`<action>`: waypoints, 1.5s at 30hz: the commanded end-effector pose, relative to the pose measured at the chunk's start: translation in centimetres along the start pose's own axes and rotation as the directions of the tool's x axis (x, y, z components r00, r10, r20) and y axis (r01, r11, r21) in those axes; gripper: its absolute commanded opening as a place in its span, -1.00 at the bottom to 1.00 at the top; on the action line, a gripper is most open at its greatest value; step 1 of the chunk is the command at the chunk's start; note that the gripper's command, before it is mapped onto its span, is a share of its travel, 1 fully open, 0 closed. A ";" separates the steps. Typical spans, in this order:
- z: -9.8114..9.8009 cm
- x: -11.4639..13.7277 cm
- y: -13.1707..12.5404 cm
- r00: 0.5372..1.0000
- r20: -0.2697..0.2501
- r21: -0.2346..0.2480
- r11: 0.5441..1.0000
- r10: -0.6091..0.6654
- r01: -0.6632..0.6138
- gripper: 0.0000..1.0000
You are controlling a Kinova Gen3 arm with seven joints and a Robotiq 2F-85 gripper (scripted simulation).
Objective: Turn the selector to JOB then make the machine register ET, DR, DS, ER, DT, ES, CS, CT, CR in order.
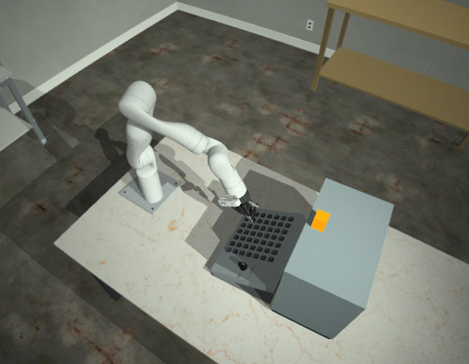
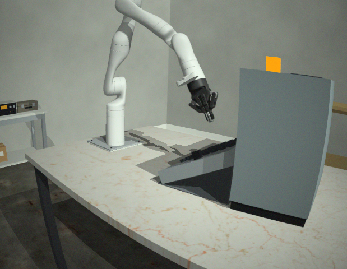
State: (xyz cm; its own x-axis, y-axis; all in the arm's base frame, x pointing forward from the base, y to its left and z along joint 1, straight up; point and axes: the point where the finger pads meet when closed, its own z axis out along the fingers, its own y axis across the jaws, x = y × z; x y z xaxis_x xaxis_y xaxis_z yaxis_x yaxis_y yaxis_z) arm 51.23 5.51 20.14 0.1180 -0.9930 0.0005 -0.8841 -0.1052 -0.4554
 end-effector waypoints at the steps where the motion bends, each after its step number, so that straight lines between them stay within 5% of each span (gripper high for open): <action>1: 2.8 -0.4 0.3 1.000 0.006 -0.007 1.000 0.000 0.000 -0.80; 7: 6.1 -0.4 0.1 1.000 0.006 -0.002 1.000 0.001 -0.001 -0.80; 45: 8.2 -0.5 0.3 1.000 0.009 -0.005 1.000 -0.004 0.004 -0.80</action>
State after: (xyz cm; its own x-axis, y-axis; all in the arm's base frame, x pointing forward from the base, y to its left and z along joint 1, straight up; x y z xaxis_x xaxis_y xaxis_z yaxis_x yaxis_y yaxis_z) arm 54.41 6.25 12.65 0.1258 -0.9921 -0.0023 -0.8881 -0.1116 -0.4459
